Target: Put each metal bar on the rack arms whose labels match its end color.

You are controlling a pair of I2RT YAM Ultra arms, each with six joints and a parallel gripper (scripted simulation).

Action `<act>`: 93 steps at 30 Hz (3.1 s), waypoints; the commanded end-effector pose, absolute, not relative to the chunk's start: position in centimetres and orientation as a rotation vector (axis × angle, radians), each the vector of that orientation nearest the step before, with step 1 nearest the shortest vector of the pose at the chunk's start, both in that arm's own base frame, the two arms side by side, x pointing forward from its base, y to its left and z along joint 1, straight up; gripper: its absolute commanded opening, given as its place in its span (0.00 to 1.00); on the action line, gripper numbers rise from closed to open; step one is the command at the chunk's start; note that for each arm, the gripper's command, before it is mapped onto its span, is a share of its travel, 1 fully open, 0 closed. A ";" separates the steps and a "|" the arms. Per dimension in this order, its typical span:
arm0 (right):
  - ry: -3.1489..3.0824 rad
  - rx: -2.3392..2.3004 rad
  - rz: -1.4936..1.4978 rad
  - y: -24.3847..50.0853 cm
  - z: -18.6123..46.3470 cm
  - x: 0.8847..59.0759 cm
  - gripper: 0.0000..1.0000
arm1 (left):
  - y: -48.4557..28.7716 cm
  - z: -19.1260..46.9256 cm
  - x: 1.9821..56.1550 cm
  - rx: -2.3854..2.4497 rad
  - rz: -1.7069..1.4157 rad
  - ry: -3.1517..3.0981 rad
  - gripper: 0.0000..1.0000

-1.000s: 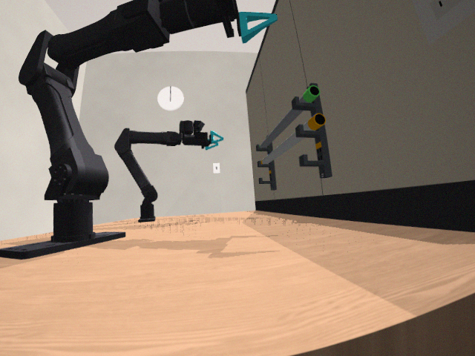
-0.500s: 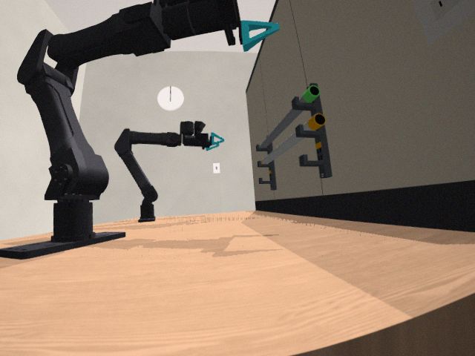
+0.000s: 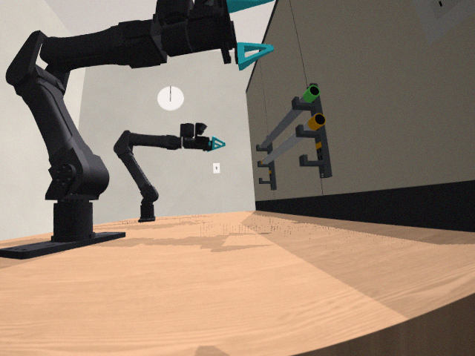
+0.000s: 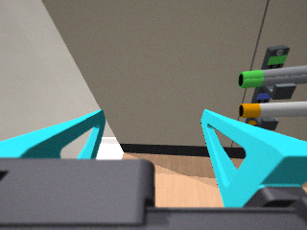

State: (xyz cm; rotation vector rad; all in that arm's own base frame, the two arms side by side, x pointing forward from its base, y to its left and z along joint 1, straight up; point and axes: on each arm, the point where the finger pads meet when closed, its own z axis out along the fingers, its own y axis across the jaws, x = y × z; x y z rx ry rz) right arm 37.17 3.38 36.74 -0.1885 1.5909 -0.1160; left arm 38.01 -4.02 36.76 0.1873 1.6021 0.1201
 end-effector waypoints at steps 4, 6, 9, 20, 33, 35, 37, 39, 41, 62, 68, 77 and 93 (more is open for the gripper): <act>1.522 -0.268 -0.195 4.5 37.4 35.9 1.00 | -5.3 37.4 37.0 0.261 0.204 1.533 1.00; 1.515 -0.291 -0.211 4.9 37.1 35.7 1.00 | -5.8 37.1 36.9 0.283 0.222 1.527 1.00; 1.505 -0.326 -0.236 5.5 36.8 35.4 1.00 | -6.4 36.8 36.8 0.317 0.248 1.518 1.00; 1.470 -0.432 -0.314 7.1 35.7 34.6 1.00 | -8.5 35.7 36.3 0.421 0.330 1.488 1.00; 1.422 -0.563 -0.408 9.1 34.4 33.5 1.00 | -11.0 34.4 35.8 0.549 0.430 1.445 1.00; 1.412 -0.587 -0.426 9.5 34.1 33.3 1.00 | -11.4 34.1 35.6 0.572 0.448 1.437 1.00; 1.402 -0.611 -0.443 9.9 33.9 33.1 1.00 | -11.9 33.9 35.5 0.595 0.466 1.428 1.00; 1.392 -0.635 -0.460 10.3 33.7 32.9 1.00 | -12.3 33.6 35.4 0.619 0.484 1.419 1.00; 1.382 -0.659 -0.478 10.6 33.4 32.7 1.00 | -12.8 33.4 35.3 0.642 0.503 1.410 1.00; 1.280 -0.870 -0.631 13.9 31.3 30.9 1.00 | -16.8 31.3 34.4 0.849 0.665 1.316 1.00; 1.249 -0.927 -0.672 14.9 30.7 30.5 1.00 | -17.9 30.7 34.2 0.905 0.708 1.288 1.00; 1.191 -1.028 -0.745 16.5 29.6 29.6 1.00 | -20.0 29.6 33.7 1.004 0.786 1.233 1.00; 1.095 -1.176 -0.853 19.1 27.9 28.2 1.00 | -23.1 27.9 33.0 1.150 0.900 1.144 1.00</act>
